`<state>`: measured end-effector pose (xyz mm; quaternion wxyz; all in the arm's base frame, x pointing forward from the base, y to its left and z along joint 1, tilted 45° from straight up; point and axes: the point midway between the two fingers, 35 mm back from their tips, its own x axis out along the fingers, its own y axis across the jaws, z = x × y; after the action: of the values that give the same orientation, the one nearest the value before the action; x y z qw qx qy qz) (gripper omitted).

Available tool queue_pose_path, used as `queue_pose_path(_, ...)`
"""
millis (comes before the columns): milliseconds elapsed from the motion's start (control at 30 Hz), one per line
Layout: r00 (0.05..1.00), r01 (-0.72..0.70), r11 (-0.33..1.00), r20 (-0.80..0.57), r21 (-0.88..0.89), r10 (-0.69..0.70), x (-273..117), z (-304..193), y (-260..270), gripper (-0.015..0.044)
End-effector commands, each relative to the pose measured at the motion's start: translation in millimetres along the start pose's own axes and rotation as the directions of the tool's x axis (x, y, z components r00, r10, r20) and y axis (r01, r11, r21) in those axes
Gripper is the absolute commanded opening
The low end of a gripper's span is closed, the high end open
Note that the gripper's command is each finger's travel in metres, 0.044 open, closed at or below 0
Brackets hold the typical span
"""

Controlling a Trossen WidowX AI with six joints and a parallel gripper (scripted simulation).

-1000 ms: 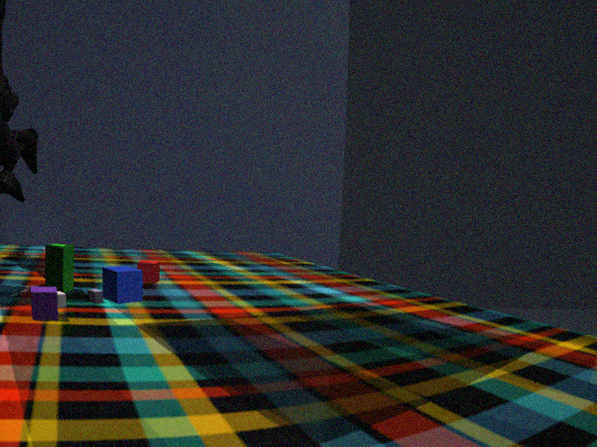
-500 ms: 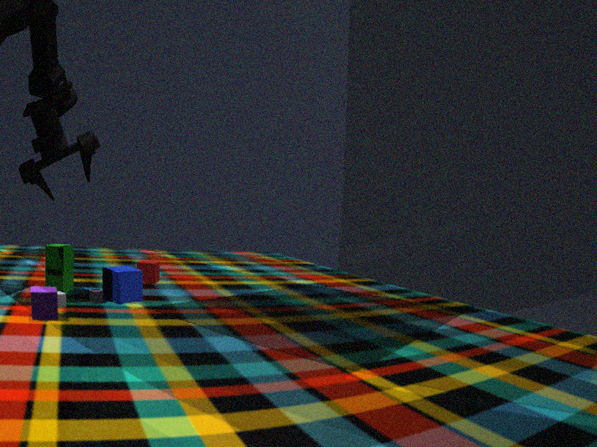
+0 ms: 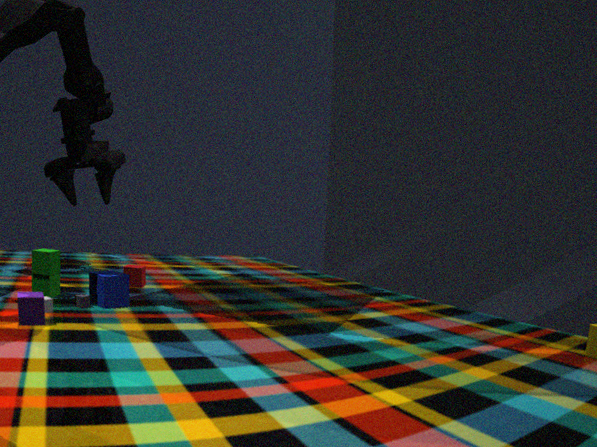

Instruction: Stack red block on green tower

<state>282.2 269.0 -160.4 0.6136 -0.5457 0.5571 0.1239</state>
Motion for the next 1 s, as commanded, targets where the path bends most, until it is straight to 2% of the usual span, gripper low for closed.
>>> queue_pose_path(0, 0.997, 0.023, 0.96, -0.082, 0.278, 0.0, 7, -9, -40, 0.044)
queue_pose_path(167, 0.986, 0.08, 0.847, -0.167, 0.525, 0.01, 14, -23, -79, 0.044)
queue_pose_path(333, 0.97, 0.163, 0.674, -0.243, 0.72, 0.025, 20, -37, -111, 0.044)
queue_pose_path(600, 0.936, 0.308, 0.346, -0.347, 0.886, 0.057, 27, -61, -156, 0.044)
queue_pose_path(967, 0.935, 0.311, 0.338, -0.35, 0.888, 0.057, 29, -62, -157, 0.044)
